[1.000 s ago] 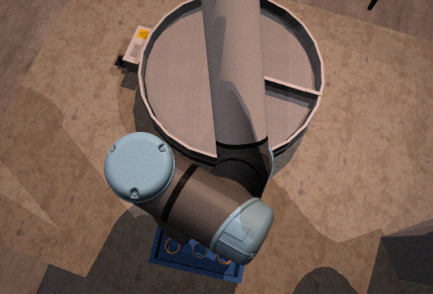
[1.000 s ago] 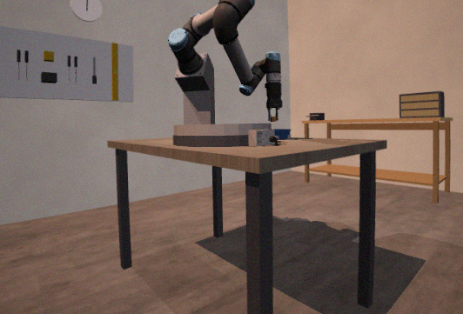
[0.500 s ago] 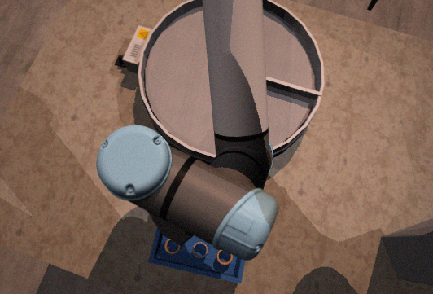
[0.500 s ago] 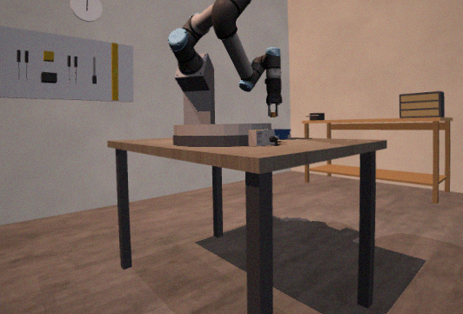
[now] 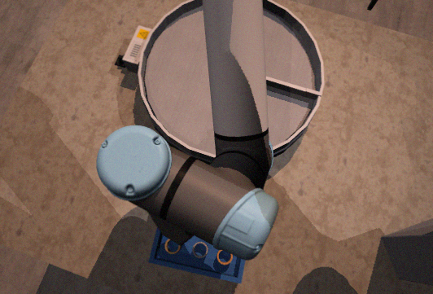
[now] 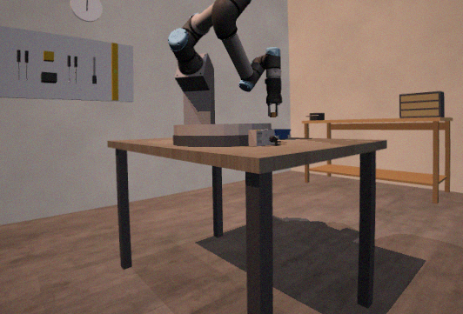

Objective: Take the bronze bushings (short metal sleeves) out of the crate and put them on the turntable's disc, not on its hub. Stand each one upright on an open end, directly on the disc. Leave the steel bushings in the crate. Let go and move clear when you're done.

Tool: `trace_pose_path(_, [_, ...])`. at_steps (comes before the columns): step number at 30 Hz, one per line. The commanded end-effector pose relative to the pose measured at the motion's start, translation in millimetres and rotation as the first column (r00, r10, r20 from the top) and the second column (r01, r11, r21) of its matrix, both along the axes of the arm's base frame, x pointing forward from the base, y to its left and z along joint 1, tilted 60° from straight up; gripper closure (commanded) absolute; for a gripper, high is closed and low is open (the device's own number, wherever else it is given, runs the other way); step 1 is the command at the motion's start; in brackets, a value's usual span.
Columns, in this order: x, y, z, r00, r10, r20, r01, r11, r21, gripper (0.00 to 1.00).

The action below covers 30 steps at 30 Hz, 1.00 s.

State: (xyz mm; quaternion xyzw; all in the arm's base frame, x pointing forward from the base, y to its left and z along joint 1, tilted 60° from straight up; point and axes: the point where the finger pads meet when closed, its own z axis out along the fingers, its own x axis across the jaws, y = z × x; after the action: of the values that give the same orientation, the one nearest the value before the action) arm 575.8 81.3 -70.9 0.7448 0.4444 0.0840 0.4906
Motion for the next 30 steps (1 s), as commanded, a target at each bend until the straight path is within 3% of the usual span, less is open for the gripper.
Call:
trace_pose_path(1, [-1.1, 0.6, 0.0, 1.000, 0.001, -0.001, -0.001, 1.000, -0.001, 1.00])
trace_pose_path(30, [-5.1, -7.5, 5.2, 1.000, 0.000, -0.001, 0.000, 1.000, 0.000, 1.00])
